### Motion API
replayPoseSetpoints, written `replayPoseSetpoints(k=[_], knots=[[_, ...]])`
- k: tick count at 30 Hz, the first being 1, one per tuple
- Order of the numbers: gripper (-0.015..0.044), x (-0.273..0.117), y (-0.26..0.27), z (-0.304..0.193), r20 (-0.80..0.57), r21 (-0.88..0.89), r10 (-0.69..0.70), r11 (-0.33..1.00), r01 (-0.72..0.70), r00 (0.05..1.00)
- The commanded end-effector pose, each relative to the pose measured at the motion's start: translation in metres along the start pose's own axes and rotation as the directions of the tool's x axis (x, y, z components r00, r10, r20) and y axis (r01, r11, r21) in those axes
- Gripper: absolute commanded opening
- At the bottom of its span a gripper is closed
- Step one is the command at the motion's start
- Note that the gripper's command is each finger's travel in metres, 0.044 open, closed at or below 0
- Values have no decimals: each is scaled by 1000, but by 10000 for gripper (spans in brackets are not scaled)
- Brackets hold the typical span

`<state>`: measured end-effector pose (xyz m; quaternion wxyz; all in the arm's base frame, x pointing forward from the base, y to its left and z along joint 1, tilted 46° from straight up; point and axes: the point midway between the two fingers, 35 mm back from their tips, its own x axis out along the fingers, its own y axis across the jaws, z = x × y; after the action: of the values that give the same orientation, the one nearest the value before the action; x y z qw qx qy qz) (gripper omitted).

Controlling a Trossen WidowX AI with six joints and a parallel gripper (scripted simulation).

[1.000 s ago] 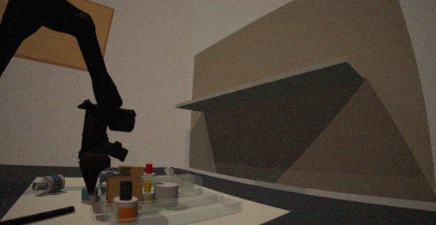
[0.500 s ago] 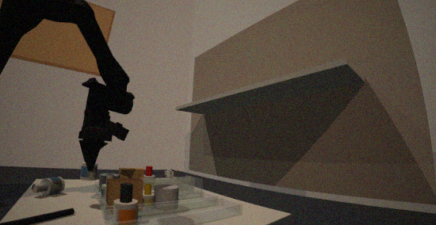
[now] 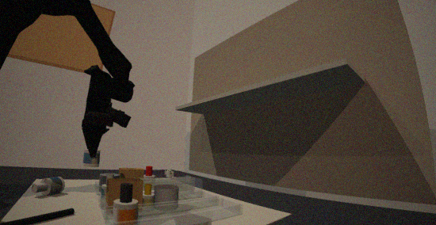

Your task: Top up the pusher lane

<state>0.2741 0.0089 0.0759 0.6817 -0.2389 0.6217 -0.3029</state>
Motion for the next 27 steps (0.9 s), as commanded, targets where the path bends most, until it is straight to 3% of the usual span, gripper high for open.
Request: replayPoseSetpoints(k=[1, 17, 27], knots=[[0, 22, 0, 2, -7, 6, -7, 1000, 7, 1000], [0, 64, -1, 5, -5, 26, -13, 1000, 14, 1000], [0, 65, -1, 7, -5, 26, -13, 1000, 14, 1000]])
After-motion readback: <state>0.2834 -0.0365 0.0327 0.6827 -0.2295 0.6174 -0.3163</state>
